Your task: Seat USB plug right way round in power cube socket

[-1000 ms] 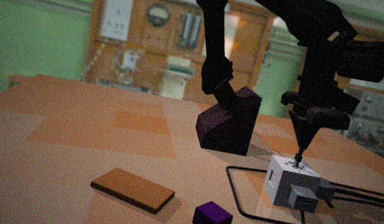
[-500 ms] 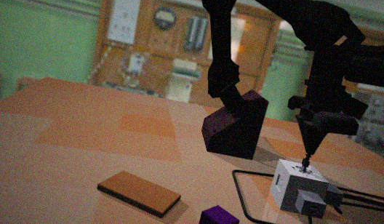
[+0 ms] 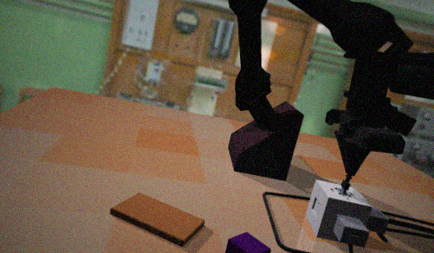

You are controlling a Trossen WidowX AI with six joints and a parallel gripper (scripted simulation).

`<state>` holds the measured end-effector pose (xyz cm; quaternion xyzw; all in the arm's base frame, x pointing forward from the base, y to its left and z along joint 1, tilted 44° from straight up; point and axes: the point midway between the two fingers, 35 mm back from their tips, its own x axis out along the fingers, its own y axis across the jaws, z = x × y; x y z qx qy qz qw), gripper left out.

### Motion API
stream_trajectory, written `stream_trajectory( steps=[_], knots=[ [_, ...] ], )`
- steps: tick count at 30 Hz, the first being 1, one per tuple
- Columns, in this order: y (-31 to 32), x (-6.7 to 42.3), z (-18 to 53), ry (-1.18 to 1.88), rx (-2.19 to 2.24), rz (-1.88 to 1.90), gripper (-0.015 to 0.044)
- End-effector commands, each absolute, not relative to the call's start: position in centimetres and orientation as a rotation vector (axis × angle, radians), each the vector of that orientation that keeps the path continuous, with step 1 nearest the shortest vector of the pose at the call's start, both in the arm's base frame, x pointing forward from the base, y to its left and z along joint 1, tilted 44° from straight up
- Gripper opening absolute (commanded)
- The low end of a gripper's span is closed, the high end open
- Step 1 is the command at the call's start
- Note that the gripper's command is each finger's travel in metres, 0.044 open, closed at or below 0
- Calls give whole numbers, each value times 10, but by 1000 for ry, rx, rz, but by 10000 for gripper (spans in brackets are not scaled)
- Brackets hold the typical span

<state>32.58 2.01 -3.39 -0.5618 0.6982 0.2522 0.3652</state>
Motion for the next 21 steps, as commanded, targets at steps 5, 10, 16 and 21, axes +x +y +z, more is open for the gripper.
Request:
stream_trajectory(
  steps=[5, 10, 16, 21],
  knots=[
    [19, 325, -35, 1797, -1450, 653, 0],
    [19, 325, -36, 1797, -1450, 653, 0],
    [18, 325, -36, 1797, -1450, 653, 0],
    [18, 325, -37, 1797, -1450, 653, 0]
  ],
)
